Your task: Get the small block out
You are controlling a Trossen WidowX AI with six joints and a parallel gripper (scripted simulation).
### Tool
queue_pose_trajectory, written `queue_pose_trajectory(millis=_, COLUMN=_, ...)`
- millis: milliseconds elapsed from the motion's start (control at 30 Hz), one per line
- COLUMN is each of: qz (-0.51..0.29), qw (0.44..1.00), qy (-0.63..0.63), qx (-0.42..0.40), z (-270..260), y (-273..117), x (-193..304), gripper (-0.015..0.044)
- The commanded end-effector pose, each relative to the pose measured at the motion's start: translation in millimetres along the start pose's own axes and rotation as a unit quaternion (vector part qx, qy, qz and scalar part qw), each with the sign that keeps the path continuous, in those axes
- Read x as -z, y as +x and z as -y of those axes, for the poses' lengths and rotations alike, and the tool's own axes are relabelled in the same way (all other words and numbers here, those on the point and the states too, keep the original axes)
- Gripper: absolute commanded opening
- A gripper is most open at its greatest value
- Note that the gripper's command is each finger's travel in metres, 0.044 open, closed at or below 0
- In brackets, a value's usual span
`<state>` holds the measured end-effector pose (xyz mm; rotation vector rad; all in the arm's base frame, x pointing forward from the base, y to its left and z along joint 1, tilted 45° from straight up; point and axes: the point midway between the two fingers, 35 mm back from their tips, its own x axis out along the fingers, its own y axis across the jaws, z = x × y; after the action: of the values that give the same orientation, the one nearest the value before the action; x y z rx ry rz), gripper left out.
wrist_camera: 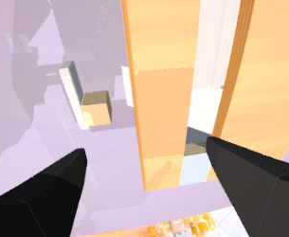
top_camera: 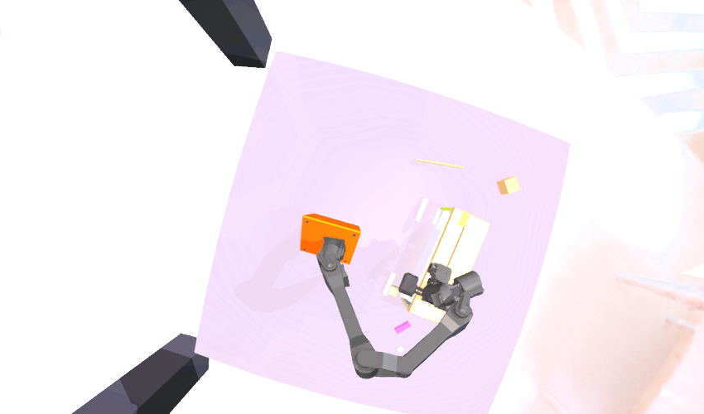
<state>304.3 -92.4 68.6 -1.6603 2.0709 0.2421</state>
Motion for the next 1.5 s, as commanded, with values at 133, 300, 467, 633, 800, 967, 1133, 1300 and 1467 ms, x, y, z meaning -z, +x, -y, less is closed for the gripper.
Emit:
queue_pose_trajectory(millis=133, qz=0.046, qw=0.982, qy=-0.175, qx=0.052, z=-9, y=-3, x=21, gripper=0.0285)
queue_pose_trajectory(millis=300, qz=0.051, qw=0.936, qy=-0.333, qx=0.102, z=-20, y=-2, x=37, gripper=0.0285)
queue_pose_trajectory(millis=467, qz=0.033, qw=0.869, qy=-0.469, qx=0.155, z=-31, y=-1, x=50, gripper=0.0285)
queue_pose_trajectory(millis=633, qz=0.012, qw=0.826, qy=-0.533, qx=0.186, z=-38, y=0, x=57, gripper=0.0285)
queue_pose_trajectory(millis=800, qz=-0.015, qw=0.772, qy=-0.601, qx=0.207, z=-44, y=1, x=63, gripper=0.0285)
queue_pose_trajectory(millis=967, qz=-0.045, qw=0.713, qy=-0.665, qx=0.219, z=-48, y=2, x=66, gripper=0.0285)
queue_pose_trajectory(millis=1133, qz=-0.046, qw=0.710, qy=-0.668, qx=0.219, z=-48, y=2, x=66, gripper=0.0285)
queue_pose_trajectory(millis=1300, qz=-0.046, qw=0.710, qy=-0.668, qx=0.219, z=-48, y=2, x=66, gripper=0.0285)
queue_pose_trajectory(millis=1467, qz=-0.046, qw=0.710, qy=-0.668, qx=0.219, z=-48, y=2, x=66, gripper=0.0285)
